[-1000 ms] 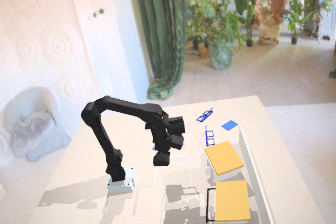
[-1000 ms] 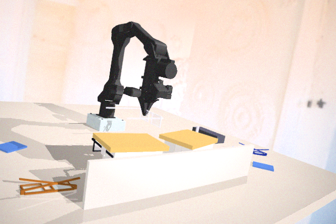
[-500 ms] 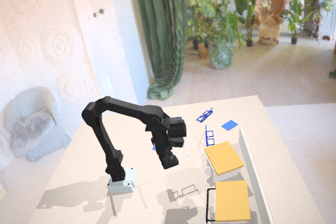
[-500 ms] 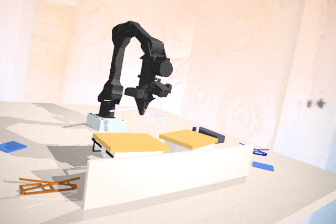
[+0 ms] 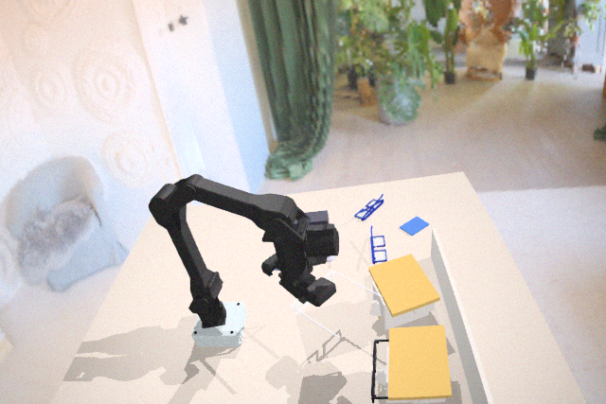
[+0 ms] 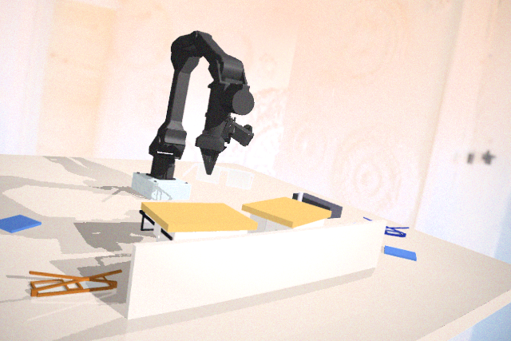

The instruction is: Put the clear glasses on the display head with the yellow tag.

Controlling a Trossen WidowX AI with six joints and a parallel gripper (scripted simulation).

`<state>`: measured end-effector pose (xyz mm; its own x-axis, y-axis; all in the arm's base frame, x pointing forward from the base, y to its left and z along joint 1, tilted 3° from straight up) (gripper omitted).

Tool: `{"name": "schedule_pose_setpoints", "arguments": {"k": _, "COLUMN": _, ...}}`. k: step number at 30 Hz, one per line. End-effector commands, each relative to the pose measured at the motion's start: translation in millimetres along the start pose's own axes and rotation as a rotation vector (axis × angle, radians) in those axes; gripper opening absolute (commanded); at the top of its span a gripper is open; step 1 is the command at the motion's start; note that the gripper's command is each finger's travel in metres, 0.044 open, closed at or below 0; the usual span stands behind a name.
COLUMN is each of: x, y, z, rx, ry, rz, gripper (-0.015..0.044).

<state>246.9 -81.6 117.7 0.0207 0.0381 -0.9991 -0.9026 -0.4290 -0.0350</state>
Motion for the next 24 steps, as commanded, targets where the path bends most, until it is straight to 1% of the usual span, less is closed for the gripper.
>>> {"name": "schedule_pose_setpoints", "arguments": {"k": 1, "x": 1.4, "y": 3.5, "z": -7.1, "rx": -0.125, "ry": -0.005, "rz": 0.009, "gripper": 0.0}}
{"name": "schedule_pose_setpoints", "arguments": {"k": 24, "x": -2.2, "y": 24.7, "z": -38.7, "rx": -0.794, "ry": -0.005, "rz": 0.01, "gripper": 0.0}}
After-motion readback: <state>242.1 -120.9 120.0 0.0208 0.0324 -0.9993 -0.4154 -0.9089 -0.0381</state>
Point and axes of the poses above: the point midway between the two fingers, 35 mm back from their tips, its own x axis out along the fingers, its own z axis across the jaws, y = z × x, the point moved 1 cm from there along -x, back along the fingers, and after that the axes turned 9 degrees about x, right-handed, at the moved point
